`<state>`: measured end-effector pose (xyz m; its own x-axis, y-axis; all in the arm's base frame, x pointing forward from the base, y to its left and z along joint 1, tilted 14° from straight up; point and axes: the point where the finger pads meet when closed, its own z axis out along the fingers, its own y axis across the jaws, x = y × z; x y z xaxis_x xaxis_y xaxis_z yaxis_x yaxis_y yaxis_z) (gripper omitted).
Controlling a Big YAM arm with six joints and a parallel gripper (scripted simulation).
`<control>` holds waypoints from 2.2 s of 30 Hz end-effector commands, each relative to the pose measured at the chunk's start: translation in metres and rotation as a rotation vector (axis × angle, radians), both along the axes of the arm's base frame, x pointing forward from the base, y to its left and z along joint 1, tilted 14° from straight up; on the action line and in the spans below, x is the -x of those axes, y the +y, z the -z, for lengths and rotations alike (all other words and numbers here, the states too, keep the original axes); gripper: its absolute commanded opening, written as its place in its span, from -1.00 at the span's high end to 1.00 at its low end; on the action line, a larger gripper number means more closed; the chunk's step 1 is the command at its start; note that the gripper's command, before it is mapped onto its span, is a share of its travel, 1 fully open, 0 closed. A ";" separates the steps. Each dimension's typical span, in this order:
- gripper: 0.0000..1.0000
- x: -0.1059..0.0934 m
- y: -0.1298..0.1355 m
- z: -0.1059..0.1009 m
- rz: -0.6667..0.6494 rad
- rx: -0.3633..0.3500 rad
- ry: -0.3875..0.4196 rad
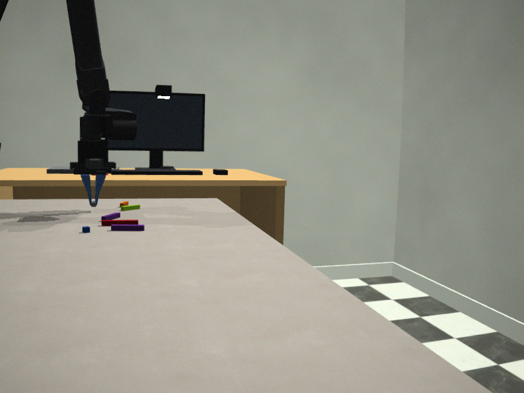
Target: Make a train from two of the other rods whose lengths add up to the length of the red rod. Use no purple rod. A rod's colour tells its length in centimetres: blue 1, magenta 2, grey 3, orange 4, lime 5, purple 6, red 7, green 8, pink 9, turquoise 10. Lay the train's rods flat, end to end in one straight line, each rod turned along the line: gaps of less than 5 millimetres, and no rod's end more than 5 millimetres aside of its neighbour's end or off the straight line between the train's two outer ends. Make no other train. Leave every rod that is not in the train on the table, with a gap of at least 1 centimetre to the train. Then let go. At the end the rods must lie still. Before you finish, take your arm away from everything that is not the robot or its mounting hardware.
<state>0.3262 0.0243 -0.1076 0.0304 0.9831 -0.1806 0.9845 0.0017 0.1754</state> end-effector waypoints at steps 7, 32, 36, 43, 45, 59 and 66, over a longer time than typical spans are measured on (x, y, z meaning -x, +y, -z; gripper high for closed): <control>0.93 -0.005 0.001 0.000 -0.012 0.001 0.002; 0.93 0.001 0.003 0.001 -0.023 0.002 0.003; 0.93 0.002 0.004 0.001 -0.025 0.002 0.003; 0.93 0.002 0.004 0.001 -0.025 0.002 0.003; 0.93 0.002 0.004 0.001 -0.025 0.002 0.003; 0.93 0.002 0.004 0.001 -0.026 0.002 0.003; 0.93 0.003 0.005 0.001 -0.032 0.002 0.001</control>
